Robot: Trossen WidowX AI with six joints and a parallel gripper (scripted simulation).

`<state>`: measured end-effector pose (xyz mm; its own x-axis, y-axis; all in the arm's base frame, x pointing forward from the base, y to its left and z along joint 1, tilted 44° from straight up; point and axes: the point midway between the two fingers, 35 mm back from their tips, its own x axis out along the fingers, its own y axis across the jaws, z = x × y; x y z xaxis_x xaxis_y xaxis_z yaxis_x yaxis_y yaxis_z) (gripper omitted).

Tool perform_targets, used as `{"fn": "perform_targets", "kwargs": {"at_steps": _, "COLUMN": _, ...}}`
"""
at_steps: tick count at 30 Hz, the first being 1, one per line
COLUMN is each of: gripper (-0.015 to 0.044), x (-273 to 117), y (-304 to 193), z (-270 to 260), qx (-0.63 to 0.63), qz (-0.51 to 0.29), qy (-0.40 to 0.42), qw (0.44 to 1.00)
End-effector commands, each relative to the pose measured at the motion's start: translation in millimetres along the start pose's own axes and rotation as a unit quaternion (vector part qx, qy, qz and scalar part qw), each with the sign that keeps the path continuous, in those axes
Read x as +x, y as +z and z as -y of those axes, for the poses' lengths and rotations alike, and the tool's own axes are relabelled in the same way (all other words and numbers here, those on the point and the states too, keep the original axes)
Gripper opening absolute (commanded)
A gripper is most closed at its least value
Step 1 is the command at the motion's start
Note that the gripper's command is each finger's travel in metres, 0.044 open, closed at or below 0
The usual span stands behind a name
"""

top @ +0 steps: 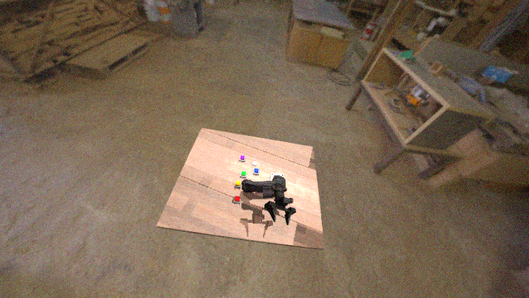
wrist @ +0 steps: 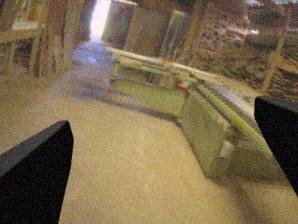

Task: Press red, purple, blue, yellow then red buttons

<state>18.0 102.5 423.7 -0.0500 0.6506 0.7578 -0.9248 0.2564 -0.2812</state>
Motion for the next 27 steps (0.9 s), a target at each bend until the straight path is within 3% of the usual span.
{"fn": "perform_targets", "kwargs": {"at_steps": 1, "gripper": 0.04, "x": 0.8, "y": 2.4, "z": -1.9, "qx": 0.003, "qz": 0.005, "qy": 0.004, "qw": 1.0}}
{"fn": "perform_targets", "kwargs": {"at_steps": 7, "gripper": 0.04, "x": 3.7, "y": 88.6, "z": -57.9, "qx": 0.102, "qz": 0.168, "qy": 0.151, "qw": 0.969}}
{"fn": "perform_targets", "kwargs": {"at_steps": 13, "gripper": 0.04, "x": -46.8, "y": 189.4, "z": -89.3, "qx": 0.227, "qz": 0.344, "qy": 0.316, "qw": 0.855}}
{"fn": "perform_targets", "kwargs": {"at_steps": 20, "gripper": 0.04, "x": -150.2, "y": 272.7, "z": -61.8, "qx": 0.344, "qz": 0.506, "qy": 0.483, "qw": 0.626}}
{"fn": "perform_targets", "kwargs": {"at_steps": 27, "gripper": 0.04, "x": -256.4, "y": 290.6, "z": 24.4, "qx": 0.391, "qz": 0.608, "qy": 0.608, "qw": 0.327}}
